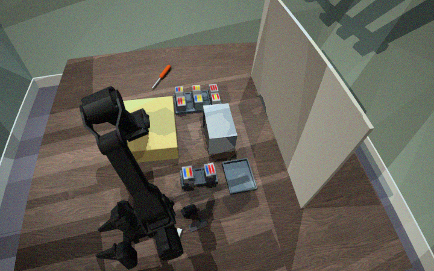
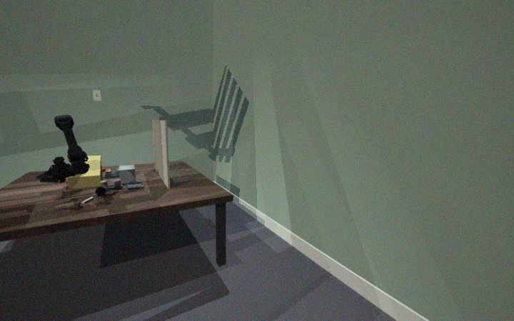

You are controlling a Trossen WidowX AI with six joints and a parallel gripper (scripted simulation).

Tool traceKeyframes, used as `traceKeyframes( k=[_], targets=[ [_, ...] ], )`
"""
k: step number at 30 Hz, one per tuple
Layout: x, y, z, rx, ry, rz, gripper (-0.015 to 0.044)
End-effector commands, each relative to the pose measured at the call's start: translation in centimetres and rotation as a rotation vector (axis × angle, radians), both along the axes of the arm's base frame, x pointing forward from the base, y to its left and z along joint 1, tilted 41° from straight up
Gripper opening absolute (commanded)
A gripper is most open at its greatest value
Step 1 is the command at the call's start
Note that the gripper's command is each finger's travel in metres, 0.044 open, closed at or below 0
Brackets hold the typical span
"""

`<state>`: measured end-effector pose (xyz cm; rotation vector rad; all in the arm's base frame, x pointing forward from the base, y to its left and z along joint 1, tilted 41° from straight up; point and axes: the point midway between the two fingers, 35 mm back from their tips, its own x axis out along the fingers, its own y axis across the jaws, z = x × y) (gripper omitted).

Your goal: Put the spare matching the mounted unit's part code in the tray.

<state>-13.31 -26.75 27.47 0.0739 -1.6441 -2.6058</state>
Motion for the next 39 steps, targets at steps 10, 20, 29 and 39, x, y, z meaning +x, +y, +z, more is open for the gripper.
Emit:
traceKeyframes(
  k=[10, 20, 29, 39],
  targets=[
    [1.6, -1.5, -0.5, 0.054, -0.021, 0.083, 0.0440],
    [11.9, -7.7, -2.7, 0.263, -0.099, 0.521, 0.0440],
    [24.6, -8.7, -6.2, 0.747, 0.016, 0.929, 0.0440],
    [39.1, -2.8, -11.0, 1.260, 0.319, 1.340, 0.0440]
  ],
)
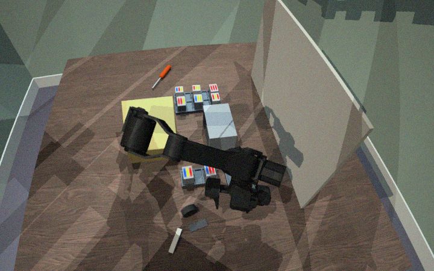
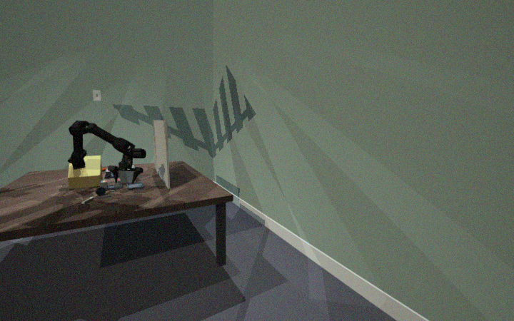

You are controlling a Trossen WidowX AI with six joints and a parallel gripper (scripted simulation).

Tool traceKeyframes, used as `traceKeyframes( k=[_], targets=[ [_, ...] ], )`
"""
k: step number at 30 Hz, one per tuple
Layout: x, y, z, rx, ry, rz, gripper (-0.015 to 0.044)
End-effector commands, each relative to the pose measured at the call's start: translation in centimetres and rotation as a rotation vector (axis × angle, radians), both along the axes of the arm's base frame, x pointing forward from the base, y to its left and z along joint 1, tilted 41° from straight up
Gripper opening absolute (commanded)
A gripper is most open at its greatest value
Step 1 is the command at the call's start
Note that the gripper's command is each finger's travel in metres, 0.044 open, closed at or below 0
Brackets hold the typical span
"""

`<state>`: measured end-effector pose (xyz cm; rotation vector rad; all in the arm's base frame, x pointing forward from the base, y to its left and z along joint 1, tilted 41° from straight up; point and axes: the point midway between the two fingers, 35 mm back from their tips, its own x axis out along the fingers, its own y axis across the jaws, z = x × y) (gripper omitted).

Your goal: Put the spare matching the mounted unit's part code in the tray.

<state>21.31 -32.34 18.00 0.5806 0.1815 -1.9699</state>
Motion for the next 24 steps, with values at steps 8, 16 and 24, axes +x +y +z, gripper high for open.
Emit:
traceKeyframes(
  k=[8, 16, 24],
  targets=[
    [10.7, 8.9, -4.2, 0.271, 0.314, 0.467, 0.0440],
    [16.1, 20.3, -8.2, 0.522, 0.774, 0.920, 0.0440],
    [16.8, 30.5, -10.9, 0.682, 1.199, 1.254, 0.0440]
  ],
)
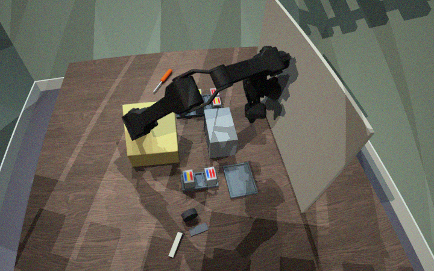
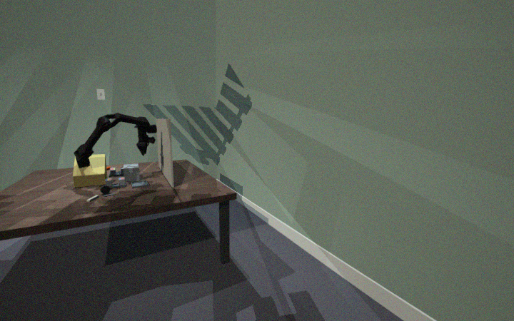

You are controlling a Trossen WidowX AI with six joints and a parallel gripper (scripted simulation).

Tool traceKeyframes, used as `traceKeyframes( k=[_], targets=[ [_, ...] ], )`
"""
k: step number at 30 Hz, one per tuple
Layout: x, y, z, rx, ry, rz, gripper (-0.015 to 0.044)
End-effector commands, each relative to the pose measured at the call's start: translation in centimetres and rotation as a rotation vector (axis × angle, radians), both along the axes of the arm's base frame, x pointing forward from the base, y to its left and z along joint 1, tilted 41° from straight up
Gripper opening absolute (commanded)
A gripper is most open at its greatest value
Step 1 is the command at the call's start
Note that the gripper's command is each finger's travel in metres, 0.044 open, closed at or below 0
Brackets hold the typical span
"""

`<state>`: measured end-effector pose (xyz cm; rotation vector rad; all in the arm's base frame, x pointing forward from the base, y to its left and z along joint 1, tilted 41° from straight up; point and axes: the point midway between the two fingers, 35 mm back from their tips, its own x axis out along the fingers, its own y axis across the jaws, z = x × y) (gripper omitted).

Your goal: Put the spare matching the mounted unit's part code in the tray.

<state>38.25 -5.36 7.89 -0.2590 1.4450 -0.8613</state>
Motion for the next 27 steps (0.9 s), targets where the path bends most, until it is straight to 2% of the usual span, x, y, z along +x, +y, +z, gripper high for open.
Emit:
traceKeyframes(
  k=[1, 22, 27],
  targets=[
    [-0.2, 3.6, -0.8, 0.043, 0.142, 0.135, 0.0440],
    [-0.3, 3.5, -0.7, 0.042, 0.135, 0.127, 0.0440],
    [-3.9, -0.3, 2.6, 0.020, -0.048, -0.091, 0.0440]
  ],
)
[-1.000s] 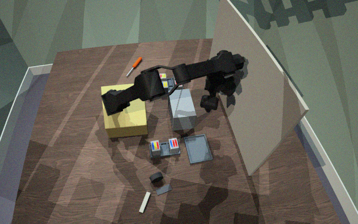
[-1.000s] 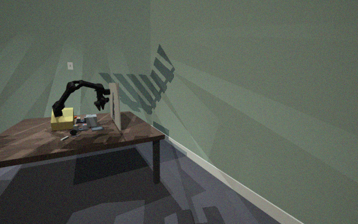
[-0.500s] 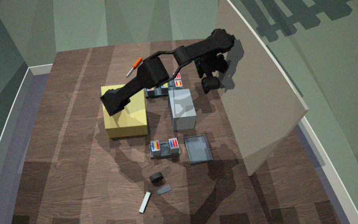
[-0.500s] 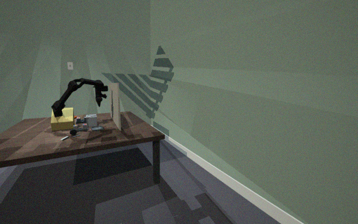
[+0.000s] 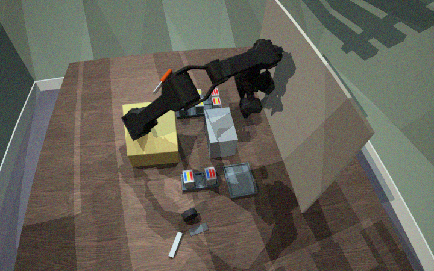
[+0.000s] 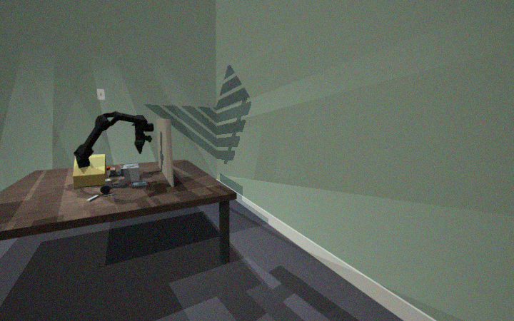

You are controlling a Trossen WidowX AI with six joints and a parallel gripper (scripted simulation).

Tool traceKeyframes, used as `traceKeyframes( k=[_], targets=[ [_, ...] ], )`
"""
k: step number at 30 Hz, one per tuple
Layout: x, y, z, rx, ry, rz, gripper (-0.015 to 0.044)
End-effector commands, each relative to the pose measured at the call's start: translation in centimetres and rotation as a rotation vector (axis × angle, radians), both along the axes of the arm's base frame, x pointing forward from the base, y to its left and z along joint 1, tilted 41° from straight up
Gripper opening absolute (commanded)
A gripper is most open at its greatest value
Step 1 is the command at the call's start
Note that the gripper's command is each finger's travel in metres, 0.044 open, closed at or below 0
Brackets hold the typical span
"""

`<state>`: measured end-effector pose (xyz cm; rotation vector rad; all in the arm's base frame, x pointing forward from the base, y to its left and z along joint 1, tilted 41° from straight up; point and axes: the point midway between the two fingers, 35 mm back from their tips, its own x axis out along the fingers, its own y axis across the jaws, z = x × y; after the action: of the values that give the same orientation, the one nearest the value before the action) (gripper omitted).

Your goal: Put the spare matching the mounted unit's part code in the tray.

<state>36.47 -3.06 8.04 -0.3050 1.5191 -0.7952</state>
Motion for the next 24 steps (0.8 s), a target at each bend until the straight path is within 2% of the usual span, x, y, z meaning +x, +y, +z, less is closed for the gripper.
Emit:
traceKeyframes(
  k=[1, 9, 18, 24],
  targets=[
    [-3.1, -3.4, 3.1, -0.022, -0.167, -0.192, 0.0440],
    [-12.0, -8.3, 6.1, -0.091, -0.499, -0.603, 0.0440],
    [-22.5, -10.6, 5.1, -0.188, -0.871, -1.050, 0.0440],
    [-23.3, -10.7, 4.9, -0.200, -0.897, -1.084, 0.0440]
  ],
)
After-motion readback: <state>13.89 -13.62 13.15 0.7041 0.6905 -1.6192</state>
